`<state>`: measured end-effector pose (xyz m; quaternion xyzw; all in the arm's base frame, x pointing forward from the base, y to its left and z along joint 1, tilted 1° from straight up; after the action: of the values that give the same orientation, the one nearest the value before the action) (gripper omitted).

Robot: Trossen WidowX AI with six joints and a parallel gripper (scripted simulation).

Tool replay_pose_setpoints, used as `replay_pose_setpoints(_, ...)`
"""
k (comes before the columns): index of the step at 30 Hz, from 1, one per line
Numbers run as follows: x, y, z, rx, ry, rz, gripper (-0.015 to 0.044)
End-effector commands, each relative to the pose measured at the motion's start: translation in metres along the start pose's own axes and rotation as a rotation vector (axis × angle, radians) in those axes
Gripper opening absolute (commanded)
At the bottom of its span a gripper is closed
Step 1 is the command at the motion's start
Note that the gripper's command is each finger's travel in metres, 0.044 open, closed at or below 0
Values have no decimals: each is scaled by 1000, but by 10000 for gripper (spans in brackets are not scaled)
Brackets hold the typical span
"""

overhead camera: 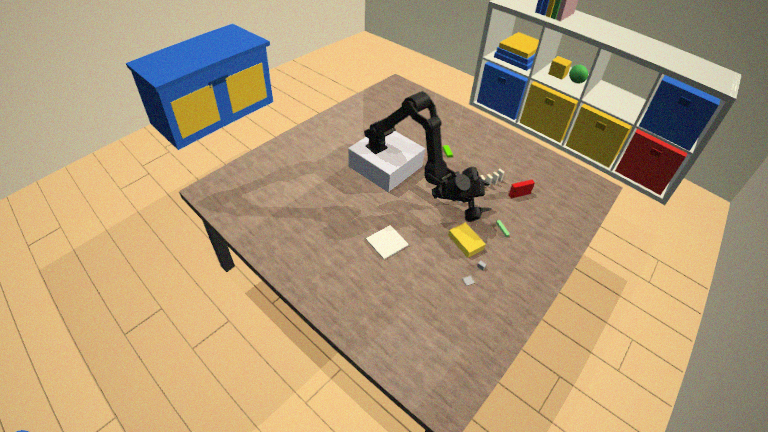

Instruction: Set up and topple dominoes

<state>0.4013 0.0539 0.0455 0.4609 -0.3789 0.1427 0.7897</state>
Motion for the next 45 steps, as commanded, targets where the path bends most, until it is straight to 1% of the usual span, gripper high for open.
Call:
replay_pose_setpoints(1,26,38,-37,-422,209,-455,440)
replay_pose_setpoints(4,38,53,-42,-558,225,-516,440)
replay_pose_setpoints(7,38,64,-40,-665,276,-576,440)
replay_pose_setpoints(16,42,106,-25,-1014,415,-680,440)
replay_pose_setpoints(23,39,123,-12,-1153,505,-705,440)
replay_pose_setpoints(25,39,126,-10,-1173,515,-706,440)
replay_pose_setpoints(38,38,125,-10,-1173,515,-706,440)
replay_pose_setpoints(45,-6,85,-28,-1173,515,-706,440)
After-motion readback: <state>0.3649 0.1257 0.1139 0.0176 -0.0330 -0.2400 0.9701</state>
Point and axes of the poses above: the point midway between the two fingers, 35 mm back from their tips, its own z axis back along the fingers, its own y axis across the jaws, x = y × z, the point moved 9 cm from there along z, back along the fingers, and after that the axes turned 14 degrees about -z, right-handed, at the moved point
